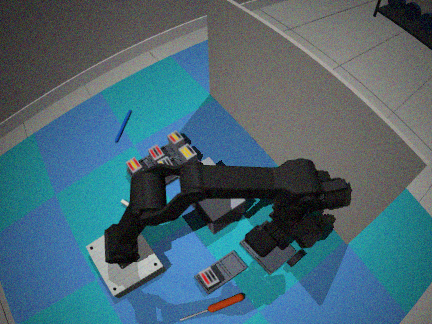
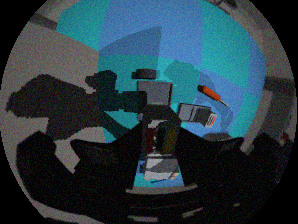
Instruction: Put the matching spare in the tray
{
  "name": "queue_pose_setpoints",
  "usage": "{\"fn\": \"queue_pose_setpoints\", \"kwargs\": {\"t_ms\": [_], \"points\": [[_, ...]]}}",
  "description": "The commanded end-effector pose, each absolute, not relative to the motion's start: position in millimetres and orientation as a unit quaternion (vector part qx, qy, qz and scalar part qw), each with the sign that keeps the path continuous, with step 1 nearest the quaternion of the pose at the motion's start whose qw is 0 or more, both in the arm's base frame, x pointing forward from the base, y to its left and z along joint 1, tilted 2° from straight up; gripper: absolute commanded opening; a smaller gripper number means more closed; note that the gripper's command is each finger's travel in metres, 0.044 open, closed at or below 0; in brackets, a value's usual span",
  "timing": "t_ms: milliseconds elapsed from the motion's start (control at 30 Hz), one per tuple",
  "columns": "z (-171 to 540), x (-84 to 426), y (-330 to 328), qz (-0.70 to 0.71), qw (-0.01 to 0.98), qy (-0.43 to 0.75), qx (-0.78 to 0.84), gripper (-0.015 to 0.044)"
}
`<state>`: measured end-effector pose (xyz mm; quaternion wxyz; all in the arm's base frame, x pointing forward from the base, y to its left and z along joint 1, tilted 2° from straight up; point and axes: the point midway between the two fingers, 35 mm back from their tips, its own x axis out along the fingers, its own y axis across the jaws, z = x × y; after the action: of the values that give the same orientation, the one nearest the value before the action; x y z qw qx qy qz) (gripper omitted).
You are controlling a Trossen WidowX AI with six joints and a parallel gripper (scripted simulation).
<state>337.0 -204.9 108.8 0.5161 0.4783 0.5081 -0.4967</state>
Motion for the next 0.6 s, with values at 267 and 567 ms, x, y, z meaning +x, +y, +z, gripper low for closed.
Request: {"fn": "queue_pose_setpoints", "kwargs": {"t_ms": [267,567], "points": [[98,338,-206,-0.498,0.515,0.507,0.479,0.0],[91,338,-206,-0.498,0.515,0.507,0.479,0.0]]}}
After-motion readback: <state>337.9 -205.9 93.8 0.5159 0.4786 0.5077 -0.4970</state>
